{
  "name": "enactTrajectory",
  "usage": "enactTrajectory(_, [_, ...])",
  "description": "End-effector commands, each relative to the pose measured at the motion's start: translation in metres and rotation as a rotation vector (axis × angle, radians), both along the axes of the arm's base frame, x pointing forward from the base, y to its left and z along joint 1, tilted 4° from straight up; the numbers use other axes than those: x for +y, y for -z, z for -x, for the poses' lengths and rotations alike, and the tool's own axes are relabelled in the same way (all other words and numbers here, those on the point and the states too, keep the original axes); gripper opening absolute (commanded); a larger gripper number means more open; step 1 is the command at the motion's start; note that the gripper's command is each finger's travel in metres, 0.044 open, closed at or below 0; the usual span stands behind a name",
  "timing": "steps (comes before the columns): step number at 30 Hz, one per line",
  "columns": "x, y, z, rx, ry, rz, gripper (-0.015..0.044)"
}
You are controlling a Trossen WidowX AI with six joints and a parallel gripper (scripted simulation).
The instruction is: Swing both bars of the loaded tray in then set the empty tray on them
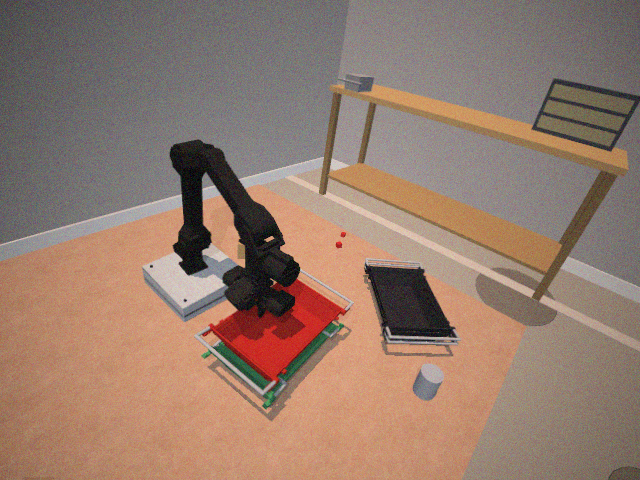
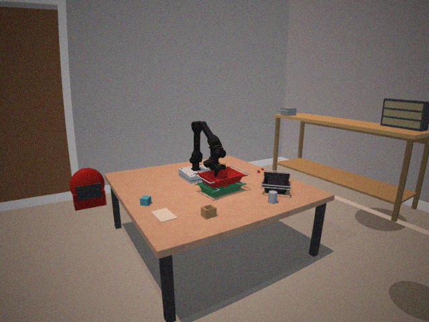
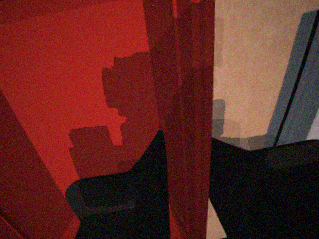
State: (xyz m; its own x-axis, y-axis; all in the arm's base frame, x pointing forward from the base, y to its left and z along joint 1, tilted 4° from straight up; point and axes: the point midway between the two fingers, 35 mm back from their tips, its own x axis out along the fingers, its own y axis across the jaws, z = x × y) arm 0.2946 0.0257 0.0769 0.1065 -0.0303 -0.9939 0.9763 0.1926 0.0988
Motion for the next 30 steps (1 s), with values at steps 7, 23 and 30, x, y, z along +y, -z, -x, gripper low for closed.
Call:
enactTrajectory(7, [-0.0013,0.0073,0.0055,0.031,0.001,0.007,0.0000])
enactTrajectory(23, [-0.0013,0.0073,0.0055,0.031,0.001,0.007,0.0000])
enactTrajectory(30, [-0.0013,0.0073,0.0055,0.031,0.001,0.007,0.0000])
